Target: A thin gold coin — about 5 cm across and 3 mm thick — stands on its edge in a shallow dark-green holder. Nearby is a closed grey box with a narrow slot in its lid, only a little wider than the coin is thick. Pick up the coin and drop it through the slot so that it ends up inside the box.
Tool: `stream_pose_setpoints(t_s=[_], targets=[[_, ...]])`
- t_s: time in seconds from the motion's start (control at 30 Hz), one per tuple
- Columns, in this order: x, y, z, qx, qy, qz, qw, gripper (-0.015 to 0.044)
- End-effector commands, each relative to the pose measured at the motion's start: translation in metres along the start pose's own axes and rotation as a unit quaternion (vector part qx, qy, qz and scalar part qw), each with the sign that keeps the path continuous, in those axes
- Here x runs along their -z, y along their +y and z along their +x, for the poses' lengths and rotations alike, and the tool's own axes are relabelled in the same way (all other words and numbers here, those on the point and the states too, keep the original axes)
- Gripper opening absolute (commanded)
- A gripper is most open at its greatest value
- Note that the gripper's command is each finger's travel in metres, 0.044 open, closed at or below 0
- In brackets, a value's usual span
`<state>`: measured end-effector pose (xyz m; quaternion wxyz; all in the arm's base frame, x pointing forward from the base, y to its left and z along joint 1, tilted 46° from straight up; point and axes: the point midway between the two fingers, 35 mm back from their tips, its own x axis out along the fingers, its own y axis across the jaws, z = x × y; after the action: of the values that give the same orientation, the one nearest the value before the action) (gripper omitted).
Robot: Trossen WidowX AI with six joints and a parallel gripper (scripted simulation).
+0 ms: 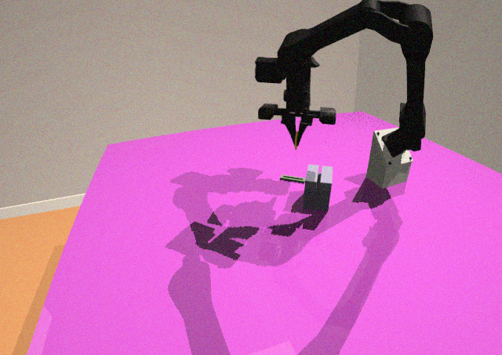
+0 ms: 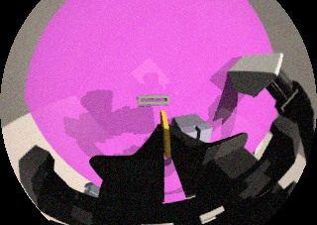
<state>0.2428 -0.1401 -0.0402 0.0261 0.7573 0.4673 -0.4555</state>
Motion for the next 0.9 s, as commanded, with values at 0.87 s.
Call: stream_pose_setpoints(t_s=[0.87], targets=[[0.064,-0.049,-0.001,0.001,0.003,0.002,1.000,0.0000]])
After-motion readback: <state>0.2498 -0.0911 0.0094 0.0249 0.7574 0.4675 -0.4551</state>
